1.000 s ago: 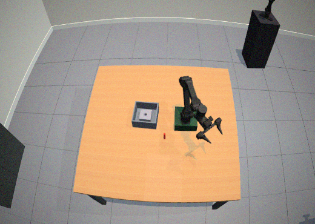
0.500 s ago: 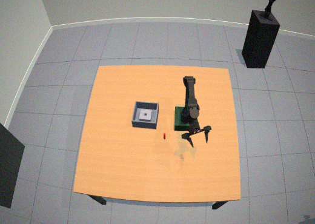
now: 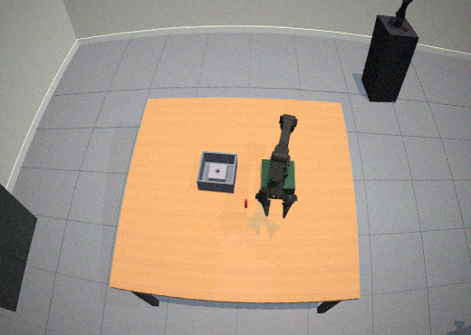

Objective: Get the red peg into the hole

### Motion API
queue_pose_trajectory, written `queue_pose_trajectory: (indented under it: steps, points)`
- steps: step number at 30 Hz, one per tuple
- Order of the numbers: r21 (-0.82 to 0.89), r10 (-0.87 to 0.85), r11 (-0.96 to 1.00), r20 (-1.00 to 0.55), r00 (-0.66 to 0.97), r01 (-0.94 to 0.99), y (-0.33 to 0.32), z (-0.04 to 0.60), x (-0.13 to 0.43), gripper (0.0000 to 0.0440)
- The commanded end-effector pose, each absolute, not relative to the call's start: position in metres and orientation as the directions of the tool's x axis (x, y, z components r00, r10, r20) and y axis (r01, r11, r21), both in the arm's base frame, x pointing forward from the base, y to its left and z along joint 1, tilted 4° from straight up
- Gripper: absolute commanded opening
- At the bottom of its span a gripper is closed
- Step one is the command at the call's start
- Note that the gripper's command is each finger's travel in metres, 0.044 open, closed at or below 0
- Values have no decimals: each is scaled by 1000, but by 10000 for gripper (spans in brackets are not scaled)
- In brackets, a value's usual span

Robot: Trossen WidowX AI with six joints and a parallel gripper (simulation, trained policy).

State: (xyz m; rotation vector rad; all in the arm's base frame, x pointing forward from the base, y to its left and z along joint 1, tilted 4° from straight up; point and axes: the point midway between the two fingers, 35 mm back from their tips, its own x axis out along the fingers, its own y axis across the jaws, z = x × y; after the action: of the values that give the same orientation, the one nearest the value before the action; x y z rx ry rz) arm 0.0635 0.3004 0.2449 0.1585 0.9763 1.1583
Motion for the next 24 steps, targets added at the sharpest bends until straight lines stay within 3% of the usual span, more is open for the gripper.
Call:
queue_pose_trajectory:
  steps: [1, 13, 24]
  points:
    - [573, 788, 526, -607, 105, -629, 293, 238, 79, 440]
    - [528, 602, 790, -765, 228, -311, 248, 206, 127, 440]
    - [401, 384, 916, -891, 240, 25, 201, 174, 153, 440]
